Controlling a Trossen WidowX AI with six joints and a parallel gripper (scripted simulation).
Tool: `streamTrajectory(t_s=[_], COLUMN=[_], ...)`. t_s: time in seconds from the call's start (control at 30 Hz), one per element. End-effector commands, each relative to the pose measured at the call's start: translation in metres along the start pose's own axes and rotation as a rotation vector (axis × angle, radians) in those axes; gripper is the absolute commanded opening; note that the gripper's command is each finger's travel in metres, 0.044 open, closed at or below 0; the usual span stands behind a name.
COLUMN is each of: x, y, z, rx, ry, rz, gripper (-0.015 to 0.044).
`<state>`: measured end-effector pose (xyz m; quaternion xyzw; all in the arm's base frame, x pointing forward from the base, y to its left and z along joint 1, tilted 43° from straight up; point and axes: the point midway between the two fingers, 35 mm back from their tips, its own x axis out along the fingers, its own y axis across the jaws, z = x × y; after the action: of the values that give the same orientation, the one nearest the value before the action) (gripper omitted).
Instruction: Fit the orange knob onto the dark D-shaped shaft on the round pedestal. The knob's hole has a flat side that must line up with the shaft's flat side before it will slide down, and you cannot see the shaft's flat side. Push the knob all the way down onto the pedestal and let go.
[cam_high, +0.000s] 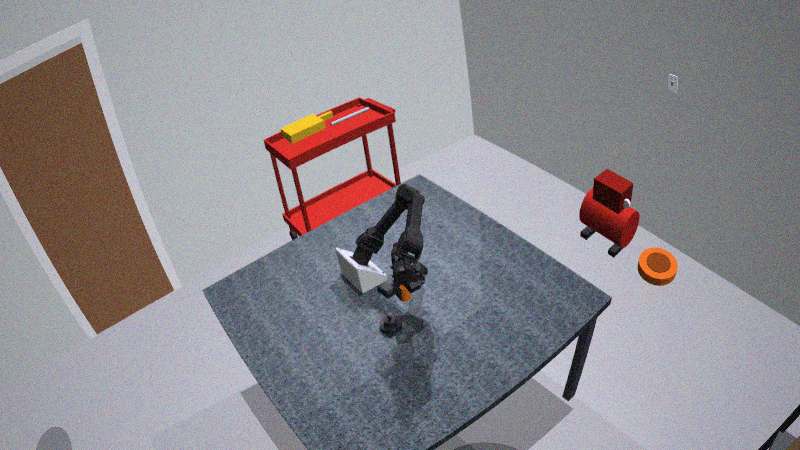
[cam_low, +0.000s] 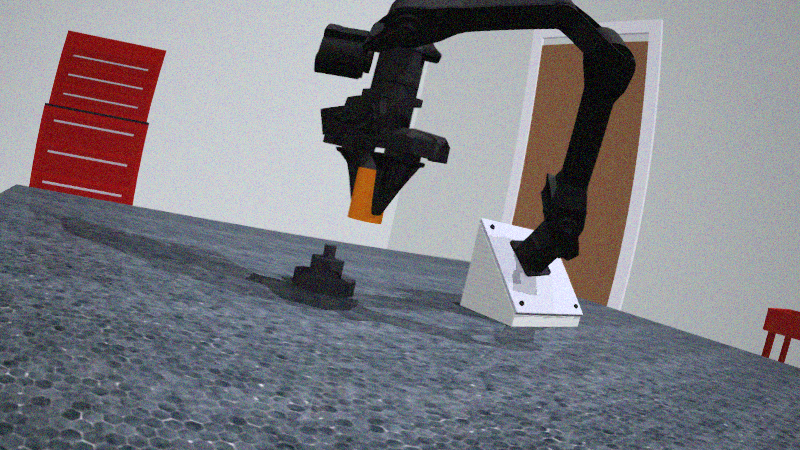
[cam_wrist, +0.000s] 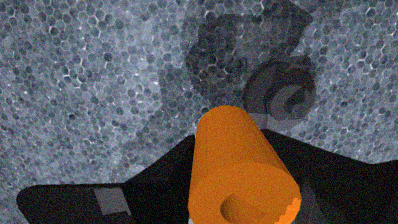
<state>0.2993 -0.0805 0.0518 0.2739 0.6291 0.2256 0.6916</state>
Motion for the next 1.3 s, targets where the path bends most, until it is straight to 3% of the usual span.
streamTrajectory(t_s=[0.0,0.67,1.27], x=[0.001,0.02,0.044], y=[-0.013,-0.076,-0.077], z=[0.001,-0.008,-0.008], rx=[-0.011,-0.029,-0.036], ry=[-0.007,-0.01,-0.011], rz=[-0.005,0.015,0.017], gripper=[0.0,0.0,0.0])
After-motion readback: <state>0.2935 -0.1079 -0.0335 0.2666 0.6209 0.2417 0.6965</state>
